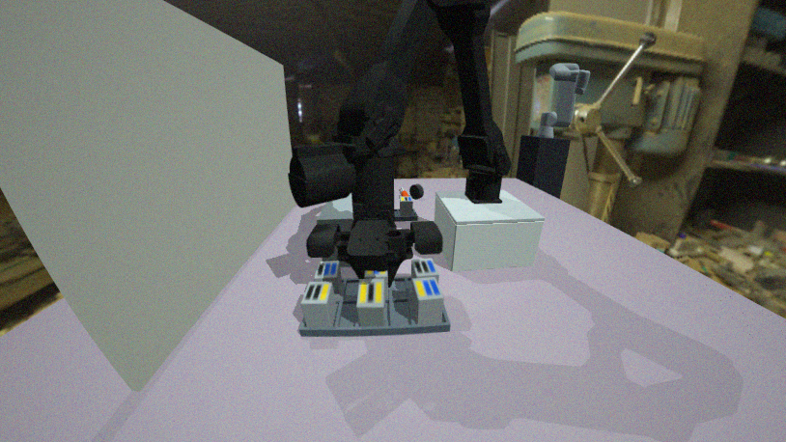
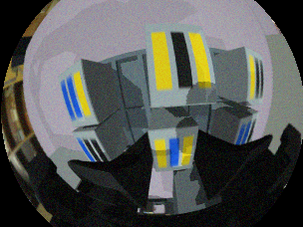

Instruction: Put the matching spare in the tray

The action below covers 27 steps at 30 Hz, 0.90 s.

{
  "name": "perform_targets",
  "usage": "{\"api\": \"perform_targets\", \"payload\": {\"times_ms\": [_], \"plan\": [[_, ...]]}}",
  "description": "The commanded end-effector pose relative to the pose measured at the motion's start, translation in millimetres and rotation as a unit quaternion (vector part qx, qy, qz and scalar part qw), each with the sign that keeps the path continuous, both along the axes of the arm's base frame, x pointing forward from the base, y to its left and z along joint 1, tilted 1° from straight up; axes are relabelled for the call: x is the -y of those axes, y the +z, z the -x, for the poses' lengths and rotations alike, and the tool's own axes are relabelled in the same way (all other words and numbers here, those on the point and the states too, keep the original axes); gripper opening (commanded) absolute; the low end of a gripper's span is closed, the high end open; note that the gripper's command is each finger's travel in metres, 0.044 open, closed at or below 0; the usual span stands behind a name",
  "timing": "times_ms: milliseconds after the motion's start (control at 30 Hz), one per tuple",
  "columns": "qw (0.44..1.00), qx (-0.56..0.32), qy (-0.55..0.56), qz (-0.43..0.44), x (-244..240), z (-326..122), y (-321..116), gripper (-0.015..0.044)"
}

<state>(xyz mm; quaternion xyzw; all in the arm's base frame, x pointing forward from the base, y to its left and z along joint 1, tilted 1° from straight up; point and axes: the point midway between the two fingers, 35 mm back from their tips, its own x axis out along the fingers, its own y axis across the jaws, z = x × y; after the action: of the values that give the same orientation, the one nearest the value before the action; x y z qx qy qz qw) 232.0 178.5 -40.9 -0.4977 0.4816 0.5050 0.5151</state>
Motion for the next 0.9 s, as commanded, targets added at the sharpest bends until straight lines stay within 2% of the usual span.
{"api": "perform_targets", "payload": {"times_ms": [0,133,500,867], "plan": [[1.000,0.000,0.000,0.000,0,0,0,0.0000],[1.000,0.000,0.000,0.000,0,-1,9,0.0000],[1.000,0.000,0.001,0.002,3,2,78,0.0000],[1.000,-0.002,0.000,0.004,5,3,77,0.0000]]}}
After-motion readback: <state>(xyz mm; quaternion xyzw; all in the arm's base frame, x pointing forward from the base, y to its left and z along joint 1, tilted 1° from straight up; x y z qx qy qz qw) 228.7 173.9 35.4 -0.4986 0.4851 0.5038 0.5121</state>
